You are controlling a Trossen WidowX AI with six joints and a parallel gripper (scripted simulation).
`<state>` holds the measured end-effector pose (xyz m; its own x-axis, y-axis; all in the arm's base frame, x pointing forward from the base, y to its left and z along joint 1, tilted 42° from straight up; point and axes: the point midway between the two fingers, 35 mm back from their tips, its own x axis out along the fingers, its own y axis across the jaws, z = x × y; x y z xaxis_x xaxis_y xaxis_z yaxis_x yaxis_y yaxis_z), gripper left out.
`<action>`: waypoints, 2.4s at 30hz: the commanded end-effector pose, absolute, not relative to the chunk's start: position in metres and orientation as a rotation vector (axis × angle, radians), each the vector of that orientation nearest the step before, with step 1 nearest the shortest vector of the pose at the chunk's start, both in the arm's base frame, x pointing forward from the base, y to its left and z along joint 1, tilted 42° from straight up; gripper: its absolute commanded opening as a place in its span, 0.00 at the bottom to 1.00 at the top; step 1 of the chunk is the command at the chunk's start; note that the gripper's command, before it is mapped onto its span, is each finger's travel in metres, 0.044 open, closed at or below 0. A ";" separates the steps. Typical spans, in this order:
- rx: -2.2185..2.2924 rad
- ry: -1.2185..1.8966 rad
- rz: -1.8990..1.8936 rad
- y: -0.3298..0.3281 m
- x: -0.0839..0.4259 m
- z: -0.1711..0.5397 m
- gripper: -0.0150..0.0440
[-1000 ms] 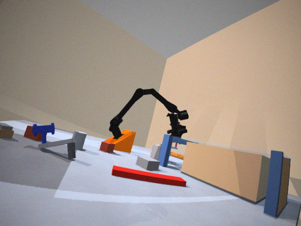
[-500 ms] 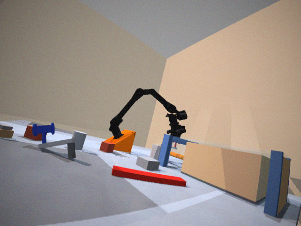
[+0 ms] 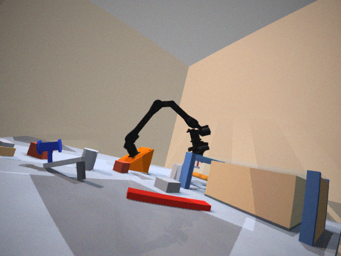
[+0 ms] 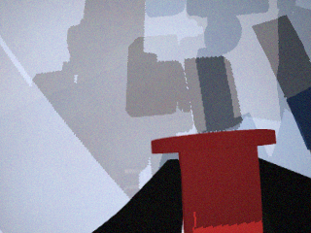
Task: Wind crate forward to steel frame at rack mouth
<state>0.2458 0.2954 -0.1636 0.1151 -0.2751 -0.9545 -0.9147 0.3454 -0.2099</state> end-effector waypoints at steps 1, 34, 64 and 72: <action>-1.179 1.461 0.728 0.299 0.216 -0.167 0.25; -1.178 1.465 0.731 0.293 0.167 -0.157 0.25; -1.179 1.469 0.732 0.273 0.132 -0.137 0.25; -1.180 1.470 0.732 0.265 0.125 -0.130 0.25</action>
